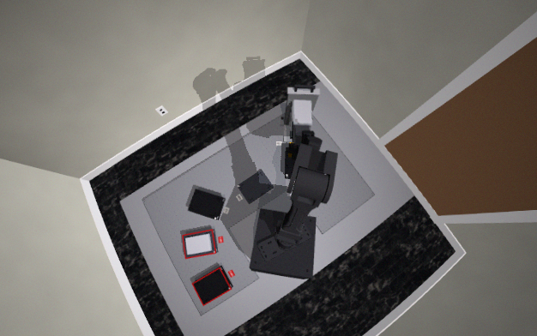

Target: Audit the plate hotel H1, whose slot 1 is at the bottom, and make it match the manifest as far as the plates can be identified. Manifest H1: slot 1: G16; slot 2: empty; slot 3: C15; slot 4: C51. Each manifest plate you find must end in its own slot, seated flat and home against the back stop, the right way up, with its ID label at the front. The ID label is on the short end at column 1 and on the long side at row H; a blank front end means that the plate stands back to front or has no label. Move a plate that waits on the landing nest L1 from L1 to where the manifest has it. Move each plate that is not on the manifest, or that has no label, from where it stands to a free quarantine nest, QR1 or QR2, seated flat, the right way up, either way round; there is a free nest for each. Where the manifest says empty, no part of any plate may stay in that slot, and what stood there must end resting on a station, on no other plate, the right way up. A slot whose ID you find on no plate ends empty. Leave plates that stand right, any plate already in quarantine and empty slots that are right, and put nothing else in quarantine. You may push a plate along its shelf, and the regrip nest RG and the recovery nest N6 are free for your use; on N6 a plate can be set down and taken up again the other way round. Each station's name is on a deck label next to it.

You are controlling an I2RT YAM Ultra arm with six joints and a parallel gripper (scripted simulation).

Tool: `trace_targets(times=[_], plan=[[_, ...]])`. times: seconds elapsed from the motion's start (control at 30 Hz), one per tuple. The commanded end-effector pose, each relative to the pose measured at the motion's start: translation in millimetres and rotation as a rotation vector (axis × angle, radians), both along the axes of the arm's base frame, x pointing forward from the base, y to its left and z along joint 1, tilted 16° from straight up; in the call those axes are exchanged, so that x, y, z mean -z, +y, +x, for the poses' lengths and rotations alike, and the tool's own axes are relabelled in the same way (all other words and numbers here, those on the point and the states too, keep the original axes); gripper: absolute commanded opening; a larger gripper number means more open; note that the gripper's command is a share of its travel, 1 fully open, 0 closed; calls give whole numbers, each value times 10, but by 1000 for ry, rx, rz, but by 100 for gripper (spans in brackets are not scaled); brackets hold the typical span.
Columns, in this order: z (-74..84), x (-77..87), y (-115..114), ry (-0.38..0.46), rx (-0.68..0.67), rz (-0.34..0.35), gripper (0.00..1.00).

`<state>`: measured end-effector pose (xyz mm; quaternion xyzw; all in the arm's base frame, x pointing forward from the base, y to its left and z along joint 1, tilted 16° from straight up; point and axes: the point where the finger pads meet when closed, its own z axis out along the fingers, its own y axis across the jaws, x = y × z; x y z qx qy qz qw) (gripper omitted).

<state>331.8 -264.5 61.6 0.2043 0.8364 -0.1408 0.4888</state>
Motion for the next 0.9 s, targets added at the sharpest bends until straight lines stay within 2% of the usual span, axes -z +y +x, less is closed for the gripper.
trace_targets(times=[0.0,0.57,0.87], plan=[[18,-46,-15,-11,0,-10,86],[19,-39,-17,-11,0,-9,86],[72,-44,-45,-11,0,-10,86]])
